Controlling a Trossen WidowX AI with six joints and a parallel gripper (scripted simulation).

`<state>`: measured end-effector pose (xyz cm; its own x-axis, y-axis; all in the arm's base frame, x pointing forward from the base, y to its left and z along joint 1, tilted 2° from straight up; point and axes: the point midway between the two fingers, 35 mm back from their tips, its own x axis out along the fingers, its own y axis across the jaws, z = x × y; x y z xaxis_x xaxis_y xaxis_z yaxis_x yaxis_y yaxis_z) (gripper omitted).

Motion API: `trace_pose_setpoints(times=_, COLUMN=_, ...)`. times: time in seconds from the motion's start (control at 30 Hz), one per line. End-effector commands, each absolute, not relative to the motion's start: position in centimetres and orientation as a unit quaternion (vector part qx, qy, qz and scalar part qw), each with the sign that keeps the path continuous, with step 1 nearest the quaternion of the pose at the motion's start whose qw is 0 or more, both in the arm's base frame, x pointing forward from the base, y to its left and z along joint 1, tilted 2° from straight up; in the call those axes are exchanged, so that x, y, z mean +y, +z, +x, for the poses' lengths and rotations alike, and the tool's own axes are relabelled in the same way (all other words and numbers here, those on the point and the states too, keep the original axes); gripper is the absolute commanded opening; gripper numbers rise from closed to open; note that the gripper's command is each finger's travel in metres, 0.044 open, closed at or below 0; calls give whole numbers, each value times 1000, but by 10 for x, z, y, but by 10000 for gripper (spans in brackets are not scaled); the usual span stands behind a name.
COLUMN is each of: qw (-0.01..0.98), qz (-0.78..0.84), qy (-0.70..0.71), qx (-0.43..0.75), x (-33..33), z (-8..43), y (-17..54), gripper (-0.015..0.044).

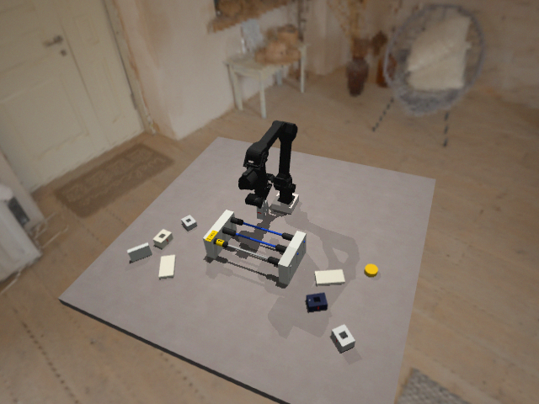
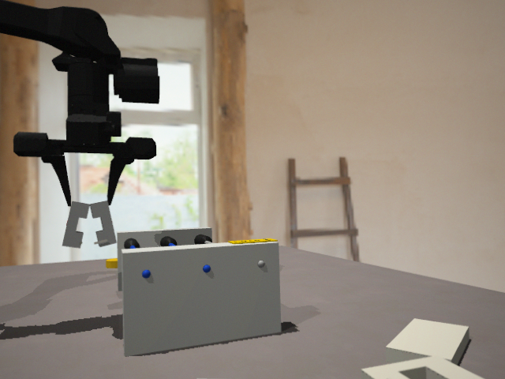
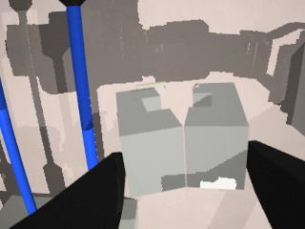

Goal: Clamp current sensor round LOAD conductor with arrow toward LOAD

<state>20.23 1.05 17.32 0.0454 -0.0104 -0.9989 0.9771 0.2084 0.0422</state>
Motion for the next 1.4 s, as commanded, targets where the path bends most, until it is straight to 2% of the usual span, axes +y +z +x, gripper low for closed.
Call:
trace_pose_setpoints(times=0.0, qw=567, qz=457, qy=-437, qx=528, x=11, z=208, y=179, gripper=0)
trace_pose_setpoints(times=0.83, qw=603, qz=540, qy=-383, qx=446, x=30, z=371, y=181, gripper=0)
trace_pose_setpoints(times=1.37, qw=604, qz=542, qy=-381, qx=443, x=31, z=382, y=163, gripper=0)
